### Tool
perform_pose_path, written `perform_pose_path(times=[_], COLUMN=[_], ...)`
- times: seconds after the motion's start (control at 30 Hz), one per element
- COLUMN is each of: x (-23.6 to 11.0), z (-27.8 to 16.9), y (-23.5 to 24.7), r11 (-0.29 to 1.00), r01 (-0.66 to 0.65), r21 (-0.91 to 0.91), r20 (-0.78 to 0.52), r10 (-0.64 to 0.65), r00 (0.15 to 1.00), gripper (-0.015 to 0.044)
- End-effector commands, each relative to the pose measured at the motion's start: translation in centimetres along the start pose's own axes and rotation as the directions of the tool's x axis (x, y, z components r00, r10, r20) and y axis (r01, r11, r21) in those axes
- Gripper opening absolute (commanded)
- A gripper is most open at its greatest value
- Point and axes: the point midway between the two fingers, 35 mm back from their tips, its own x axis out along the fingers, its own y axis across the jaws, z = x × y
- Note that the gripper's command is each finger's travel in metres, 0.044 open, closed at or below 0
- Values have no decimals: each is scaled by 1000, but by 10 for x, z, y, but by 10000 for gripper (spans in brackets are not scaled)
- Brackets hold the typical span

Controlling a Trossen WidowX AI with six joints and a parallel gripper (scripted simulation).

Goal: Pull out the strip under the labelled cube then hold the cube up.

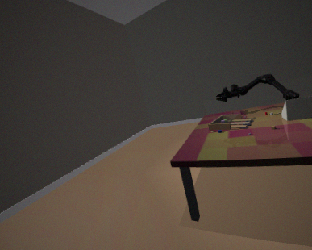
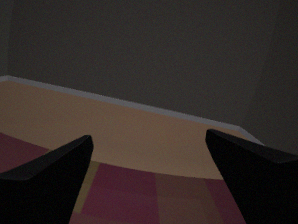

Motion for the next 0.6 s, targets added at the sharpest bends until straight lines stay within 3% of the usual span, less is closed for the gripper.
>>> perform_pose_path(times=[0.0,0.3,0.57], x=[-24,-128,-248], z=[23,51,40], y=[59,183,238], r11=[983,926,953], r01=[-61,-74,20], r21=[176,370,301], r20=[-120,-386,-552], r10=[83,226,157], r00=[989,895,819], gripper=[400,400,400])
